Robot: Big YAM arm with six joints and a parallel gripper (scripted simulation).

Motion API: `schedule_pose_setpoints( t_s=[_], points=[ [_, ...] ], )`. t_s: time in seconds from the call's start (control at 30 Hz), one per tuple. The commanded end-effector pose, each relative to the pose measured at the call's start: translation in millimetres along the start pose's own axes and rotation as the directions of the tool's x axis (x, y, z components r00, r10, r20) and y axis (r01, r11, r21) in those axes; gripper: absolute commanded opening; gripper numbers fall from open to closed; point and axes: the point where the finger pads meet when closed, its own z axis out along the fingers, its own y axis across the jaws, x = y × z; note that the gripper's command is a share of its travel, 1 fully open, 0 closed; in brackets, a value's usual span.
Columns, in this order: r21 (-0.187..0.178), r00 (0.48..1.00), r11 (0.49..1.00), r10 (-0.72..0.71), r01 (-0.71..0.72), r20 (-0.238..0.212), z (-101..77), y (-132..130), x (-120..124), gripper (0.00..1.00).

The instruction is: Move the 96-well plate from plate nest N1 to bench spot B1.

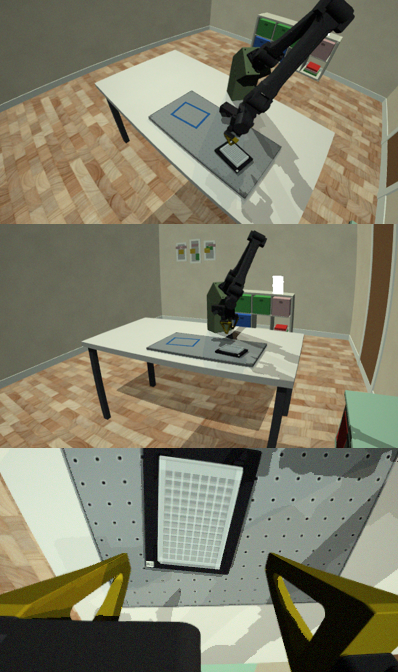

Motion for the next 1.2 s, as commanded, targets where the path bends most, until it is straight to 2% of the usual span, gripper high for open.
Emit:
schedule_pose_setpoints(
  t_s=[0.0, 0.13, 0.23, 0.27, 0.37, 0.4, 0.47, 0.6, 1.17],
  points=[
    [-0.025, 0.999, 0.999, 0.042, -0.043, -0.02, 14.0, 13, 16, 1.0],
    [-0.024, 1.0, 1.0, 0.012, -0.013, -0.019, 31.2, 13, 25, 1.0],
    [-0.024, 1.0, 1.0, 0.012, -0.013, -0.019, 31.2, 13, 25, 1.0],
    [-0.049, 1.0, 0.998, 0.028, -0.028, -0.014, 18.1, 14, 15, 1.0],
    [-0.055, 1.0, 0.998, 0.025, -0.026, -0.017, 16.7, 20, 19, 1.0],
    [-0.027, 1.0, 0.999, 0.026, -0.027, -0.011, 27.8, 12, 17, 1.0],
    [-0.006, 1.0, 1.0, 0.025, -0.025, -0.008, 32.7, 3, 16, 1.0],
    [-0.019, 1.0, 1.0, 0.02, -0.021, -0.014, 28.2, 6, 20, 1.0],
    [-0.019, 1.0, 1.0, 0.02, -0.021, -0.014, 28.2, 6, 20, 1.0]
  ],
)
